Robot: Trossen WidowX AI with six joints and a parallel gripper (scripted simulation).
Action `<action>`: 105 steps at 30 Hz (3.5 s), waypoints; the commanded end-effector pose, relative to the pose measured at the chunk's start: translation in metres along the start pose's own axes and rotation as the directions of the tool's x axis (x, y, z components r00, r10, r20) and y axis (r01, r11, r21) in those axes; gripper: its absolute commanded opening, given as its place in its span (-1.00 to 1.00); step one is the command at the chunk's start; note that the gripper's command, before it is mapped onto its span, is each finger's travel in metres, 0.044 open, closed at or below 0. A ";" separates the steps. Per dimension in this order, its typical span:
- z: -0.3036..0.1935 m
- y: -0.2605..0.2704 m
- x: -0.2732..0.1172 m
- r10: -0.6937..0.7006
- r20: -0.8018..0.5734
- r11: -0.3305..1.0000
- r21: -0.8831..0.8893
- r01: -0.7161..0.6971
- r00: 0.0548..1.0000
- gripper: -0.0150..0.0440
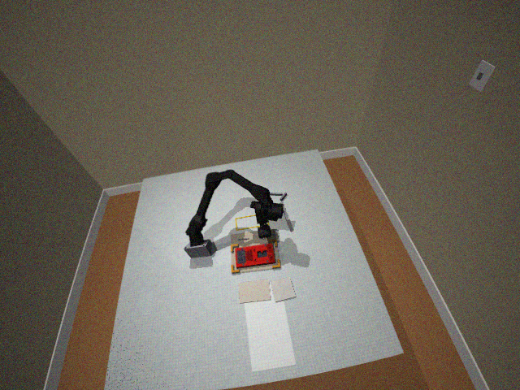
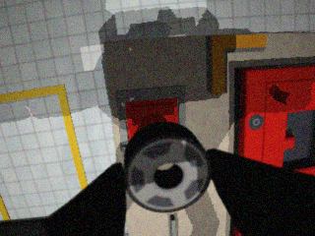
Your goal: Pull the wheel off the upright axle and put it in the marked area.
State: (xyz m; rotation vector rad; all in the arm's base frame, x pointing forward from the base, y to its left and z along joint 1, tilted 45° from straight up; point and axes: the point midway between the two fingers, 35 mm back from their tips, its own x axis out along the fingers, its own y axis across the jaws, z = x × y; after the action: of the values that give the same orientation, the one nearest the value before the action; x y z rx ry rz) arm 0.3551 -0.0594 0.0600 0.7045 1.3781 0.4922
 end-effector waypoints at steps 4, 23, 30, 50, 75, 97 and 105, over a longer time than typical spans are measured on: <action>0.001 0.000 -0.020 -0.006 0.006 1.000 -0.009 0.006 1.000 -0.49; -0.014 0.031 -0.029 -0.003 0.003 1.000 -0.001 0.003 1.000 -0.49; -0.023 0.050 -0.031 -0.004 0.003 1.000 -0.002 0.004 1.000 -0.49; -0.055 0.098 -0.033 -0.002 0.003 1.000 -0.005 0.002 1.000 -0.49; -0.056 0.102 0.024 -0.005 0.004 1.000 -0.007 0.005 1.000 -0.49; -0.059 0.105 0.067 -0.001 0.005 1.000 -0.017 0.001 1.000 0.22; -0.057 0.104 0.039 -0.003 0.004 1.000 -0.012 0.003 1.000 0.53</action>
State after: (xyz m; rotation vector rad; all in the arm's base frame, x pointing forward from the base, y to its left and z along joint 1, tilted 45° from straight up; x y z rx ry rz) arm 0.3118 0.0629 0.0885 0.6973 1.3875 0.4963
